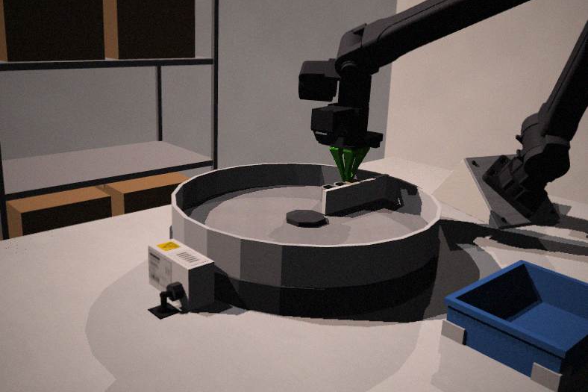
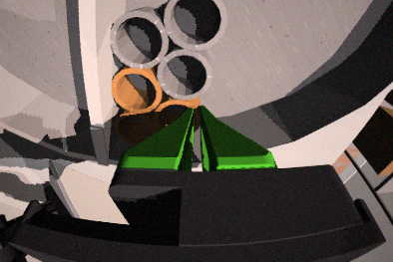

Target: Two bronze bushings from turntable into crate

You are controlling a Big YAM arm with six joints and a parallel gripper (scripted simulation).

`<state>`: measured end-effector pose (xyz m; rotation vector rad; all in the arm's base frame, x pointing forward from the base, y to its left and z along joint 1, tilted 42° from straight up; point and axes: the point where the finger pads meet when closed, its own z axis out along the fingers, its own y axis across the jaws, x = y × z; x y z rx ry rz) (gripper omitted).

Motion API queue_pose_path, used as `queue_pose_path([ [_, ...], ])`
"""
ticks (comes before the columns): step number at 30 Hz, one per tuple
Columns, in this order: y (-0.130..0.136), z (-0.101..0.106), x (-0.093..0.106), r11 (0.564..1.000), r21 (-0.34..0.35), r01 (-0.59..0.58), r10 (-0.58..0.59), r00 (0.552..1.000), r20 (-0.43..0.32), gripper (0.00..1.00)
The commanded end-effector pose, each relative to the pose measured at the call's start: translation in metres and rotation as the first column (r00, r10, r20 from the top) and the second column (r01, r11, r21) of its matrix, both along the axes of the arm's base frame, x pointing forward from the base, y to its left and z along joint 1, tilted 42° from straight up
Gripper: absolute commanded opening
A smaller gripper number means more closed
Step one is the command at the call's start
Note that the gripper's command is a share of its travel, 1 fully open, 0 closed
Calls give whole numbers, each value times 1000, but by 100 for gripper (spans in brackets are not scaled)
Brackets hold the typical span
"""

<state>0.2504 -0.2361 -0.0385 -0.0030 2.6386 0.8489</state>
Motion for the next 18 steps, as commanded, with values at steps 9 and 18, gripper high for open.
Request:
queue_pose_path([
  [9,-35,30,-4,999,-40,14,-13,1000,24,0],
  [18,-54,56,-17,999,-44,14,-13,1000,21,0],
])
